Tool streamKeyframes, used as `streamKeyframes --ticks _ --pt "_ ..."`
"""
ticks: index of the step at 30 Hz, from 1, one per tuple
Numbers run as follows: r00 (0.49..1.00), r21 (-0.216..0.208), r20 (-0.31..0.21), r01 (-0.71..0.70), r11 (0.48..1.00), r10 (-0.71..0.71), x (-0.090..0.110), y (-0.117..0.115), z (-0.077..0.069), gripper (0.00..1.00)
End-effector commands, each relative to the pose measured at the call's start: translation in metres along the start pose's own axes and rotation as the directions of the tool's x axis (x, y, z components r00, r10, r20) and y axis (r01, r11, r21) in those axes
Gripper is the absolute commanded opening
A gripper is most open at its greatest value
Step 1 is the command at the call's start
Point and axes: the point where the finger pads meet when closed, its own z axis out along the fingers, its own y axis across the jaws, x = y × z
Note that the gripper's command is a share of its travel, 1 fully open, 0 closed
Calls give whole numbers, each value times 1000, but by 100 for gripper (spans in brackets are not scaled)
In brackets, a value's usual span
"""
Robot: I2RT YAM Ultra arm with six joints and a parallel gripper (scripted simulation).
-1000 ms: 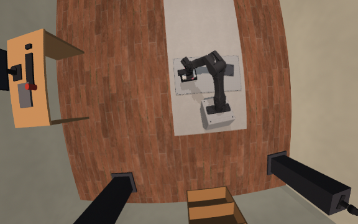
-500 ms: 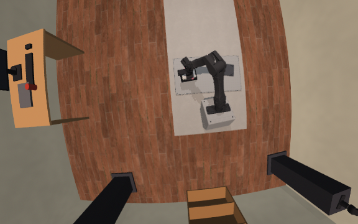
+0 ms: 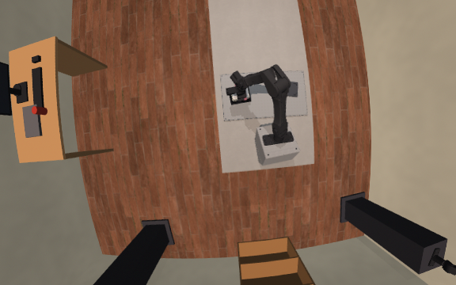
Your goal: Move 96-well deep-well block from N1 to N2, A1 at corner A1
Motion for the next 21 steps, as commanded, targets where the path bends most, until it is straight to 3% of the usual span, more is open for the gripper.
streamKeyframes --ticks 1,21 --pt "1000 -1 6 -2 1000 2 -2 0 -8 0" --pt "1000 -1 6 -2 1000 2 -1 -1 -38 0"
